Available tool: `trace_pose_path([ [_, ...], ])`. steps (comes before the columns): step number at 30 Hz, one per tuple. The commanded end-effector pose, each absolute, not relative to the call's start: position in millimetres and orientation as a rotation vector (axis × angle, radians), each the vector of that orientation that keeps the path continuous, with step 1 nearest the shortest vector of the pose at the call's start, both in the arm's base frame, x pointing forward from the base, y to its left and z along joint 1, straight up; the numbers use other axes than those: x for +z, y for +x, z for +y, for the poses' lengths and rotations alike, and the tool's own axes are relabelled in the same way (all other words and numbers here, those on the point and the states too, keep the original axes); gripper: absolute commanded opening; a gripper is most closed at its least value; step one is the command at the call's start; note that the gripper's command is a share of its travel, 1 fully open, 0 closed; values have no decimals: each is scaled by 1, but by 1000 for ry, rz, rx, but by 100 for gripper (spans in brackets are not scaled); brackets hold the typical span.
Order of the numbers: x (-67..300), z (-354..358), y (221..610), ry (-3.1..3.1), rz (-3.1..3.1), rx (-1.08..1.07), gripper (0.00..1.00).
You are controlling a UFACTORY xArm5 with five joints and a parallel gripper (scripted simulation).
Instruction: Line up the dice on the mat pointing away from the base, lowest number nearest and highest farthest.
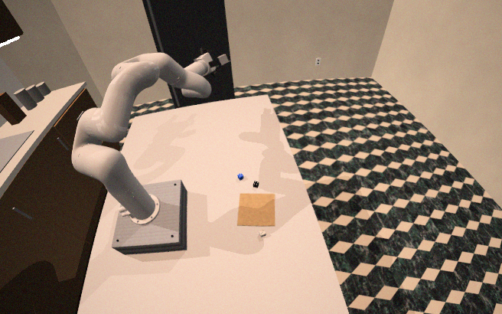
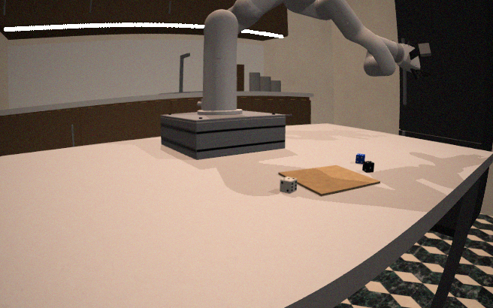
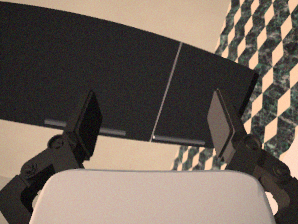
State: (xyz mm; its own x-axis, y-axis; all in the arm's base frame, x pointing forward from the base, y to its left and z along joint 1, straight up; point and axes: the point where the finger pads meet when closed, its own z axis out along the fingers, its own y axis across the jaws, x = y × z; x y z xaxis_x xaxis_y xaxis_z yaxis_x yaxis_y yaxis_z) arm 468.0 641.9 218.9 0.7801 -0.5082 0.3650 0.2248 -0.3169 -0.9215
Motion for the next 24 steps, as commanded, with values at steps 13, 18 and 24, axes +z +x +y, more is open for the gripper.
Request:
trace_pose_path([
  [13,197,541,570,-1982,246,-921,100],
  [18,181,466,618,-2140,262,-995,100],
  [24,172,419,641,-2234,271,-1023,100],
])
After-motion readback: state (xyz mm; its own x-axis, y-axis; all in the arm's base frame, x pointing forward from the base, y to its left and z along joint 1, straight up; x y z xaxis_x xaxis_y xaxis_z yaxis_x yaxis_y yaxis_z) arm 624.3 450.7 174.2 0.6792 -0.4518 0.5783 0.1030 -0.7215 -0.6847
